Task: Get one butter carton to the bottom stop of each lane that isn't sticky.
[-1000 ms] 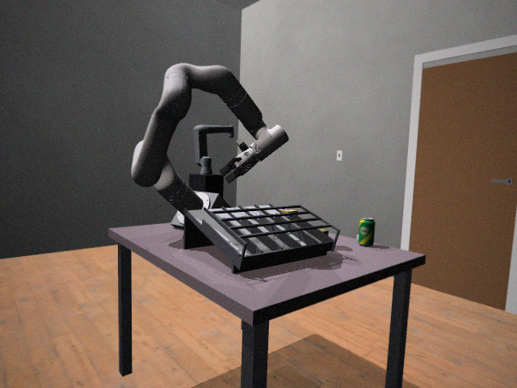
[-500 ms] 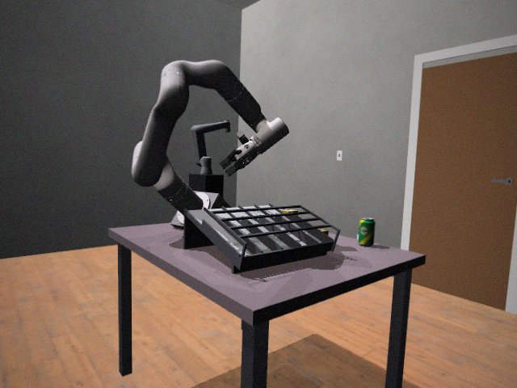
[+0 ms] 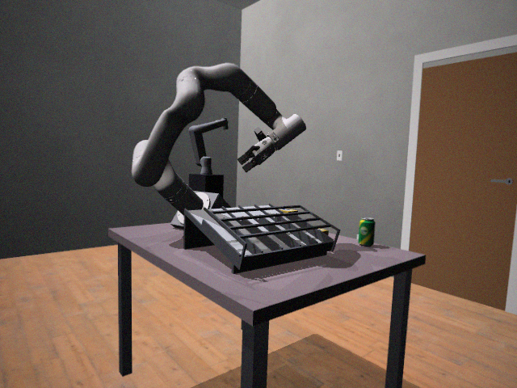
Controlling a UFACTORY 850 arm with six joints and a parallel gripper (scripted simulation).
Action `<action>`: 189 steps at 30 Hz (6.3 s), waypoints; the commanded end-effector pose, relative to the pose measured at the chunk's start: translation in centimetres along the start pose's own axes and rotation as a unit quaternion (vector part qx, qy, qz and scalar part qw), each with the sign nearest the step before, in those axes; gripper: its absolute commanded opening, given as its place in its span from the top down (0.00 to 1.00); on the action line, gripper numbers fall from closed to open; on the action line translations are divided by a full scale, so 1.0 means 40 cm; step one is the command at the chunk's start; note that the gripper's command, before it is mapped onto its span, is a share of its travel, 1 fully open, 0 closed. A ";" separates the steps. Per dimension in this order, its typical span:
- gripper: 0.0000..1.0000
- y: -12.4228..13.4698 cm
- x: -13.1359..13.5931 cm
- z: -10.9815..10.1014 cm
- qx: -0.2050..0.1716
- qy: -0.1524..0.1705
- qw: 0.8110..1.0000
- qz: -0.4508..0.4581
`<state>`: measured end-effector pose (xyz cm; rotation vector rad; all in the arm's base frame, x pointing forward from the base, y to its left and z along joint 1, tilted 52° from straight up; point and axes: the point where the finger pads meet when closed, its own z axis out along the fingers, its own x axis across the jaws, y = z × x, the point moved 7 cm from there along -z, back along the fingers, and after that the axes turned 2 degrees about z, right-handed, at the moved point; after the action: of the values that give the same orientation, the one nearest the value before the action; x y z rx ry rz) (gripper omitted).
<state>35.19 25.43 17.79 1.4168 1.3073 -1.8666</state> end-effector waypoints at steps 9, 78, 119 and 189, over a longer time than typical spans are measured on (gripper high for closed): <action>0.00 -0.048 -0.040 0.009 -0.127 0.129 0.978 0.103; 0.10 -0.026 0.177 -0.107 -0.307 0.294 0.878 0.221; 0.10 0.169 0.481 -0.199 -0.309 0.298 0.876 0.220; 0.10 0.407 0.620 0.024 -0.308 0.297 0.877 0.219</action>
<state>38.52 21.72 -11.50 1.7651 1.4897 -0.6326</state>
